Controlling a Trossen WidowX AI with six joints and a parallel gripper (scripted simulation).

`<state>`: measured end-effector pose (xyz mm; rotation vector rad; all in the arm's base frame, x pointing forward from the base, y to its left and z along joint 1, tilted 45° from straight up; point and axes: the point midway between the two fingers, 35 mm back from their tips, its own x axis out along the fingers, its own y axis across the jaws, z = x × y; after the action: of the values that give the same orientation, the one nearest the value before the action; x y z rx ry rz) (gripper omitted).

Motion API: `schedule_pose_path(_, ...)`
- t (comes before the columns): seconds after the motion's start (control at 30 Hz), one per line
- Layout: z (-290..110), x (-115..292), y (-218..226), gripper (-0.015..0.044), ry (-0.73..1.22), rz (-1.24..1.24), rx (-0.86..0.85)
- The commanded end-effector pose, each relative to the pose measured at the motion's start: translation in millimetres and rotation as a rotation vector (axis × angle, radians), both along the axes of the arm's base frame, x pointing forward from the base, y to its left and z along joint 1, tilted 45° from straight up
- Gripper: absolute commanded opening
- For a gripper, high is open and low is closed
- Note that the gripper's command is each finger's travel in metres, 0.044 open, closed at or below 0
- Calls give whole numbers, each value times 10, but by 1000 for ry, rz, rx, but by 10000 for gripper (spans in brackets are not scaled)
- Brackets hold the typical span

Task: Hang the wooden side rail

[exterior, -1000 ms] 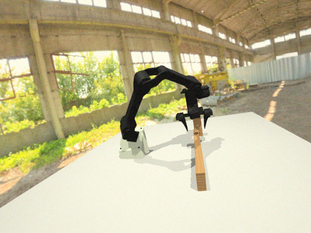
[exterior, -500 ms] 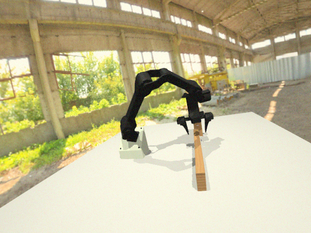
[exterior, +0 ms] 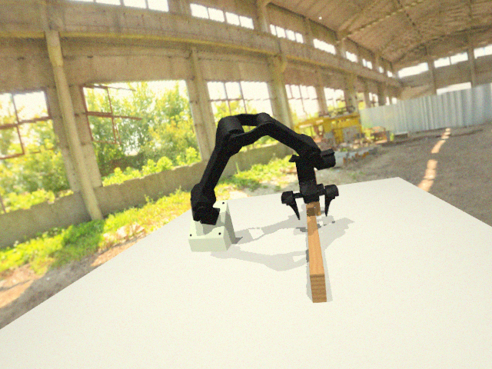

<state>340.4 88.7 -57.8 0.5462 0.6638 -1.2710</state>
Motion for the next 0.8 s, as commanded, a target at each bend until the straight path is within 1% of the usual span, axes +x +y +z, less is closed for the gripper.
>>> schedule_pose_path(0.0, -59, -16, -64, 440, 10, 4, -10)
schedule_pose_path(0.43, -170, -2, -185, 440, 9, 3, -12)
schedule_pose_path(0.77, -170, -2, -185, 177, 9, 3, -12)
